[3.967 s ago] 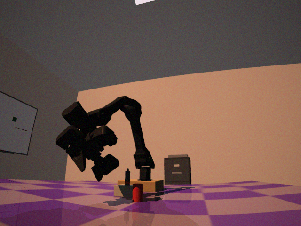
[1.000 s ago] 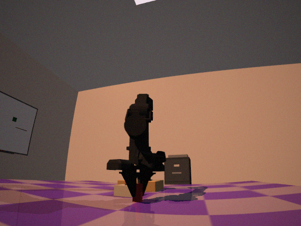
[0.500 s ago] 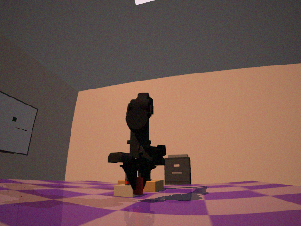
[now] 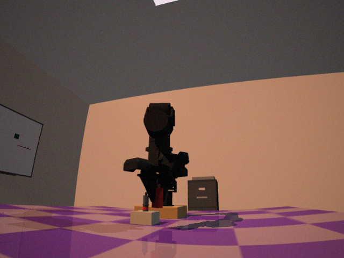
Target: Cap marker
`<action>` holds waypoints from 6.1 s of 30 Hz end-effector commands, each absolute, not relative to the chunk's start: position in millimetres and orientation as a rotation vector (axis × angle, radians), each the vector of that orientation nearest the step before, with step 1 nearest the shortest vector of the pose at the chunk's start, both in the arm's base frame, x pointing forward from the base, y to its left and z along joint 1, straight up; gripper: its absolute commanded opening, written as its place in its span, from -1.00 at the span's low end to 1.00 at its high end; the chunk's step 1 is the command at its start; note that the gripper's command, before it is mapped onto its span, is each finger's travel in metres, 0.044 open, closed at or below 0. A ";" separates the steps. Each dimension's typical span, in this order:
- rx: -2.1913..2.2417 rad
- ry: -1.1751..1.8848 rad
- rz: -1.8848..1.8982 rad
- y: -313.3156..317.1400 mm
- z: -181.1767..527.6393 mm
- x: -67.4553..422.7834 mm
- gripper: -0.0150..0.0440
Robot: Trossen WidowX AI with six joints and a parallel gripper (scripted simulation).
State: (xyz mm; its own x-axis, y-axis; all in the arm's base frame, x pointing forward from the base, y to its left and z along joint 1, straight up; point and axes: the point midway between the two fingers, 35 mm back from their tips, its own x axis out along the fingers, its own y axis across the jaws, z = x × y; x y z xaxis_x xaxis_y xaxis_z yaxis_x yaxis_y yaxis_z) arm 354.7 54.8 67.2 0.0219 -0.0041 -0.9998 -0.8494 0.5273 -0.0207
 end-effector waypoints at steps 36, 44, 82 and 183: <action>-0.805 1.401 0.780 -5.9 121.6 261.3 -0.49; -0.805 1.402 0.780 -10.9 123.8 248.8 -0.49; -0.805 1.402 0.780 -11.2 69.2 250.4 -0.49; 0.069 1.545 -0.075 -12.2 90.5 249.6 -0.49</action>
